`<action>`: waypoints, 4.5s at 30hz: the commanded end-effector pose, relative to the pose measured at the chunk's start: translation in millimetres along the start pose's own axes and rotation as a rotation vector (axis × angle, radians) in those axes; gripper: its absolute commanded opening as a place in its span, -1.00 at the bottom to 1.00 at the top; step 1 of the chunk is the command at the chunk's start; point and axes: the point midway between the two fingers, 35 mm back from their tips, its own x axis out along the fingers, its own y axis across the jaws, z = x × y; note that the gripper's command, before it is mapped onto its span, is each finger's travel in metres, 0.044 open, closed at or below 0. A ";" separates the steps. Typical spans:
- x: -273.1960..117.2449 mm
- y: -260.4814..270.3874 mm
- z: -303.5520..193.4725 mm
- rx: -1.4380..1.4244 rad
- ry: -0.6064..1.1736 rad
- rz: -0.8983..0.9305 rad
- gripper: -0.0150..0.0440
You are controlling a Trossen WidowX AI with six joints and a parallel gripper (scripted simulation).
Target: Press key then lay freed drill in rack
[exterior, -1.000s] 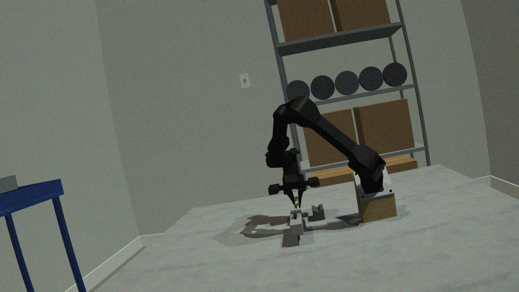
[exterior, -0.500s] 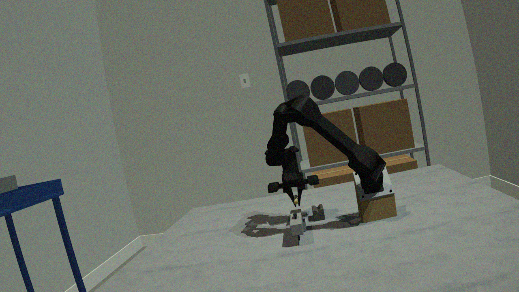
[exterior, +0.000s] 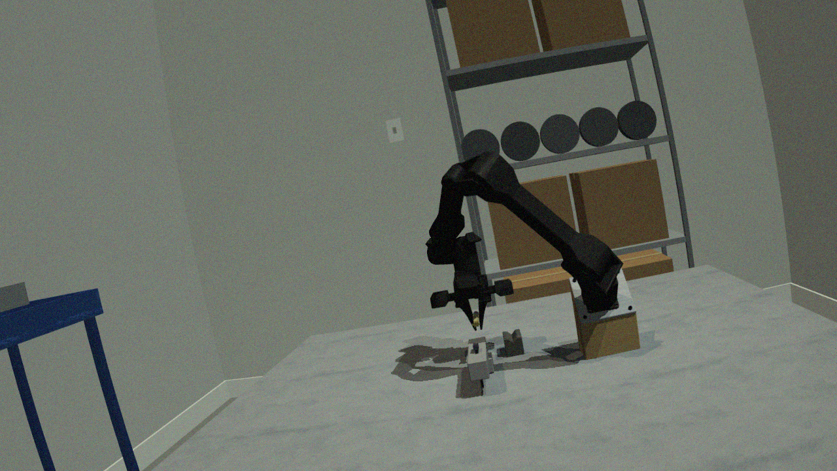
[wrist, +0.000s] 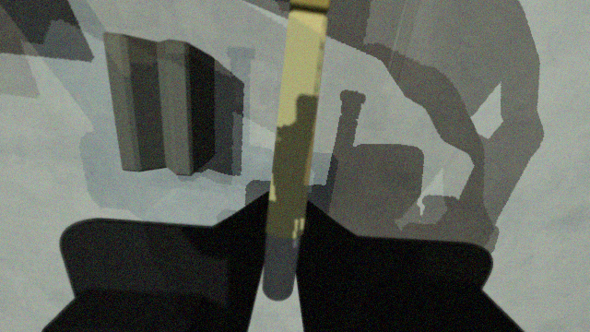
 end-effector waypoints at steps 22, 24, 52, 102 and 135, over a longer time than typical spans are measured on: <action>0.7 46.2 -8.4 -0.003 0.004 0.003 -0.49; 0.7 50.2 -9.1 -0.003 0.004 0.003 -0.49; 24.1 73.8 -11.7 -0.002 0.004 0.004 -0.49; 53.5 74.4 -11.4 -0.003 0.003 0.003 -0.49; 53.9 74.2 -10.8 -0.003 0.003 0.003 -0.49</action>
